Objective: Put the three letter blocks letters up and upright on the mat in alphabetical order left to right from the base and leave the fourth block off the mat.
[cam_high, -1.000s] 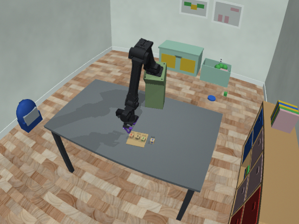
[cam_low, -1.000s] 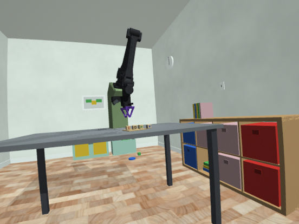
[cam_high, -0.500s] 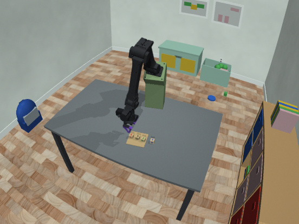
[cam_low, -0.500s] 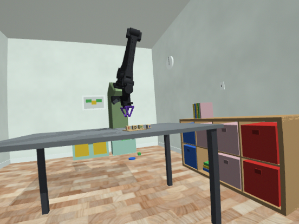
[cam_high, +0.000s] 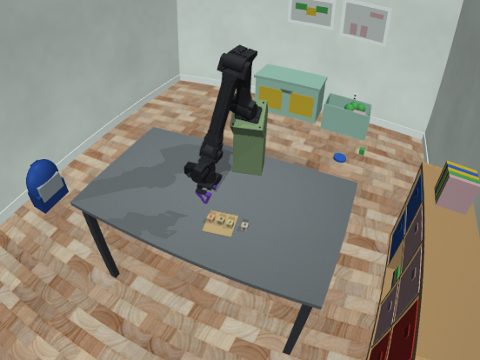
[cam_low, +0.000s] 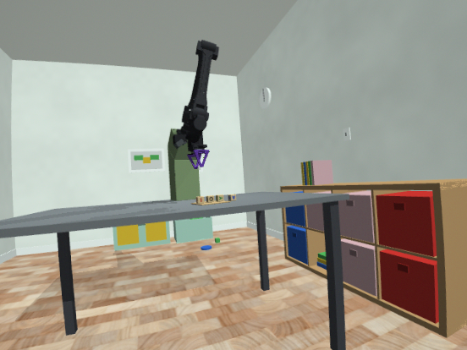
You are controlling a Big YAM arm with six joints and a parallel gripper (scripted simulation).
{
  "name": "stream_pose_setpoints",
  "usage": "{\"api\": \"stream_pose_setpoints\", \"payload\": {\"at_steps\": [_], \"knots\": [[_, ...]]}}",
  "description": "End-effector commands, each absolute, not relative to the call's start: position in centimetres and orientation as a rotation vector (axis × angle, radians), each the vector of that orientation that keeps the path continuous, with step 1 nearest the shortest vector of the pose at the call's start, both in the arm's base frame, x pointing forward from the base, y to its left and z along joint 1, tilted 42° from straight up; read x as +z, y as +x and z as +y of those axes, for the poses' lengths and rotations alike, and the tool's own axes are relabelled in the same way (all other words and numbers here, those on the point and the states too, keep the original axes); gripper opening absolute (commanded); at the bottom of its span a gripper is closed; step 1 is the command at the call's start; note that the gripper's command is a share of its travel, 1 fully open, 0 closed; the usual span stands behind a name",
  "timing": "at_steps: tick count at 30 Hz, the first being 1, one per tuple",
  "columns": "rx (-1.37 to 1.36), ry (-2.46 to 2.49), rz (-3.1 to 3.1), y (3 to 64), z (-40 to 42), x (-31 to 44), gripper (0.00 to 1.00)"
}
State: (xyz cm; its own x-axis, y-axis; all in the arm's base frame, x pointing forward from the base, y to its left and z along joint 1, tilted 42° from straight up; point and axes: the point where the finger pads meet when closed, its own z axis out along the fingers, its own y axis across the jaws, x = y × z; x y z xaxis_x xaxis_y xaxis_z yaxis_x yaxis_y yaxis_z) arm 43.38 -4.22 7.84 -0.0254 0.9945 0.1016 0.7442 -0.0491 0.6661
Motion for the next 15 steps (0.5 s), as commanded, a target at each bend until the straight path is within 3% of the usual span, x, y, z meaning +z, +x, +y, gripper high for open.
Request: {"api": "stream_pose_setpoints", "payload": {"at_steps": [1, 15], "knots": [[0.795, 1.827, 1.806, 41.92, -4.93, 9.59, 1.0], [0.799, 1.82, 1.81, 41.45, -4.76, 10.25, 1.0]]}}
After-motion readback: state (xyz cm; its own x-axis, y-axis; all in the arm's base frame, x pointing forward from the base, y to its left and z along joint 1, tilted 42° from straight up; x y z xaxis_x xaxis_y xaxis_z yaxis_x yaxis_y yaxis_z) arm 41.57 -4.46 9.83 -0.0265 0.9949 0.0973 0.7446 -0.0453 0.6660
